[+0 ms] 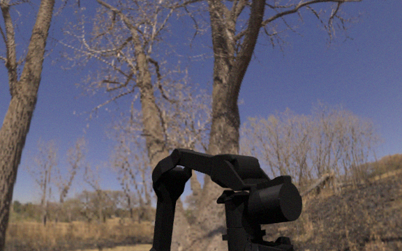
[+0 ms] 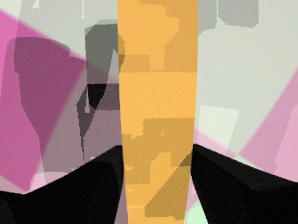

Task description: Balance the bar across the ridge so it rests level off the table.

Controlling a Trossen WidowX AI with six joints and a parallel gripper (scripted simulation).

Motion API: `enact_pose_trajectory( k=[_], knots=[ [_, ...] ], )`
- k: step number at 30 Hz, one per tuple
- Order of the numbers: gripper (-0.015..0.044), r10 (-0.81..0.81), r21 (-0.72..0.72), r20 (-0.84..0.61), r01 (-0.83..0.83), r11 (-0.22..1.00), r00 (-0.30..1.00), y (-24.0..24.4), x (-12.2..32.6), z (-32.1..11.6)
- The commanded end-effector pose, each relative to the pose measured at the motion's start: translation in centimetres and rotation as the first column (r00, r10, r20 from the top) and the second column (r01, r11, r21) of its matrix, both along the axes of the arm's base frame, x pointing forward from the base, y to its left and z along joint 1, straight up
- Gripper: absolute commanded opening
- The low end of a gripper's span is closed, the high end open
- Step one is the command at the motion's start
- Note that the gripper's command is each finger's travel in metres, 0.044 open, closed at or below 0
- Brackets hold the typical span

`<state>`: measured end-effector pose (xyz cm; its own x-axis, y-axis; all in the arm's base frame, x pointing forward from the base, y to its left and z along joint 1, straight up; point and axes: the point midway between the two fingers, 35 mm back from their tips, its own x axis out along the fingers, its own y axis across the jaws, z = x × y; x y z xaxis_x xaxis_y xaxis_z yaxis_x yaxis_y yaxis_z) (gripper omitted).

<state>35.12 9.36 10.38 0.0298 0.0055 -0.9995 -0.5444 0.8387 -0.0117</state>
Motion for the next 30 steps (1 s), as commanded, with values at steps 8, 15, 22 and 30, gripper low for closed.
enact_pose_trajectory(
  k=[8, 15, 22, 30],
  knots=[
    [0.0172, 0.000, 0.000, 0.000, 0.000, 1.000, 1.000, 0.00, 0.00, 0.01],
    [0.0173, 0.000, 0.000, 0.000, 0.000, 1.000, 1.000, 0.00, 0.00, 0.01],
    [0.0185, 0.000, 0.000, 0.000, 0.000, 1.000, 1.000, 0.00, 0.00, 0.01],
    [0.0238, 0.000, 0.000, 0.000, 0.000, 1.000, 1.000, 0.00, 0.00, 0.01]
  ],
)
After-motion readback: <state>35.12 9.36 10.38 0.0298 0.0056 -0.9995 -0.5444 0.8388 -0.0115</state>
